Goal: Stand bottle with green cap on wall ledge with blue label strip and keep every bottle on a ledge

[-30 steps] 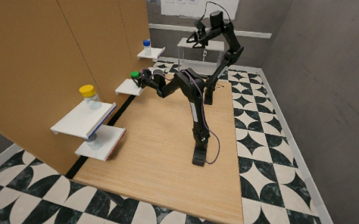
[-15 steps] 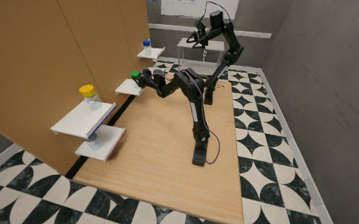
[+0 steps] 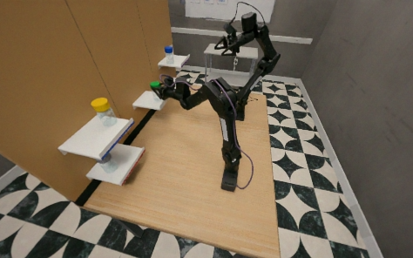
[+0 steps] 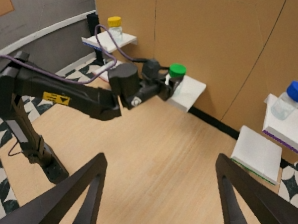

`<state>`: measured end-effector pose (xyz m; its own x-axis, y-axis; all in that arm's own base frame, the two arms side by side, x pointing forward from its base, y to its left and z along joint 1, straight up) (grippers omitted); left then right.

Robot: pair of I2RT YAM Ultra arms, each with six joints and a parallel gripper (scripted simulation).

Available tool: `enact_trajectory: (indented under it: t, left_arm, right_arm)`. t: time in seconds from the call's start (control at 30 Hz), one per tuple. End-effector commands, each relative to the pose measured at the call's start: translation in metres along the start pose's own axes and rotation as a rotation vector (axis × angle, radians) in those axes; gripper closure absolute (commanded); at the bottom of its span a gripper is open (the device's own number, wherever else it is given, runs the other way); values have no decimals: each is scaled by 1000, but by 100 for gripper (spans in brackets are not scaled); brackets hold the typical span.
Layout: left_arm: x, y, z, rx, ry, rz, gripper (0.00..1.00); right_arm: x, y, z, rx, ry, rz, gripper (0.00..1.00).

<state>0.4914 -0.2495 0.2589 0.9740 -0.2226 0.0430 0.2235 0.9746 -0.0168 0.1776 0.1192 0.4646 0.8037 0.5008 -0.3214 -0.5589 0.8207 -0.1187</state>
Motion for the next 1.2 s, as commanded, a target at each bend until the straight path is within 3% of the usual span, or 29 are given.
enact_trajectory:
  t: [0.0,0.2,0.53,0.73,0.93,1.0,1.17]
  left_arm:
    - [3,-1,83,-42,-114,0,50]
    - [3,-1,115,-42,-114,0,50]
    - [3,2,118,-58,-119,-104,50]
    - [-9,64,137,-67,-132,-238,50]
    - [-43,133,156,-59,-136,-323,50]
    - [-43,133,156,-59,-136,-323,50]
    - [-80,188,169,-48,-140,-331,50]
  right_arm:
    - [2,1,1,6,8,3,11]
    - [2,1,1,6,8,3,11]
    - [2,1,1,6,8,3,11]
    - [2,1,1,6,8,3,11]
    - [2,1,1,6,8,3,11]
    - [2,1,1,6,8,3,11]
    - [2,1,1,6,8,3,11]
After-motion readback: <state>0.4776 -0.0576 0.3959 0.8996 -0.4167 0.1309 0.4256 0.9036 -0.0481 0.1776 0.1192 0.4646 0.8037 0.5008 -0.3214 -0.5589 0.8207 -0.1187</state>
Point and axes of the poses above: on each arm, the point where the finger pads meet when closed, its own x axis out along the fingers, its own y axis across the jaws, z = x × y, the point moved 1 cm from there along -x, back along the fingers, and after that the axes turned 3 degrees about -x, right-handed, at the moved point
